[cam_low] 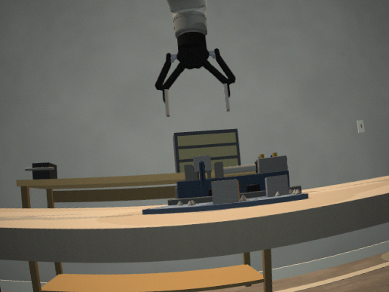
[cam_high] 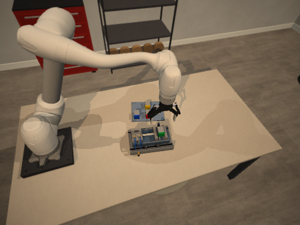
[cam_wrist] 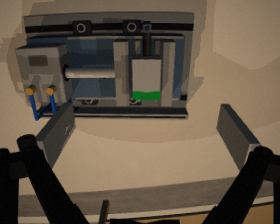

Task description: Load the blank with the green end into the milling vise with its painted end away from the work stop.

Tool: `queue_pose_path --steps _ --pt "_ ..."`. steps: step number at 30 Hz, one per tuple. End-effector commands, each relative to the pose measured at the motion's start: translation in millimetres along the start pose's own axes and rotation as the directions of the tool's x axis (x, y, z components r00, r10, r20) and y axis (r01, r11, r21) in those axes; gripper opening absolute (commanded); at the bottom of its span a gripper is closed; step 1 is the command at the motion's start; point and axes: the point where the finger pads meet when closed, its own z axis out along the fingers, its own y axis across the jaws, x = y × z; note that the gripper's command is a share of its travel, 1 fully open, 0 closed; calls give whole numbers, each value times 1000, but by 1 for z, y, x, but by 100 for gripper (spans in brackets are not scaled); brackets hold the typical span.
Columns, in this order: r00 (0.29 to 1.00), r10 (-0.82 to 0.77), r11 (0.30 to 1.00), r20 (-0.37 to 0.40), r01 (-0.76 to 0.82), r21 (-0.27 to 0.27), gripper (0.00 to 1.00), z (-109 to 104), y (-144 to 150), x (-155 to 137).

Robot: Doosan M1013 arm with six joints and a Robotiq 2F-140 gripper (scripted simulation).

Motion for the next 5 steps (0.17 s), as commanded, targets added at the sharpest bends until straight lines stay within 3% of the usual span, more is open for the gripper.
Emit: queue_pose_path --steps 1,5 --pt "1000 0 1000 0 0 0 100 0 0 0" --pt "1000 0 1000 0 0 0 100 0 0 0"
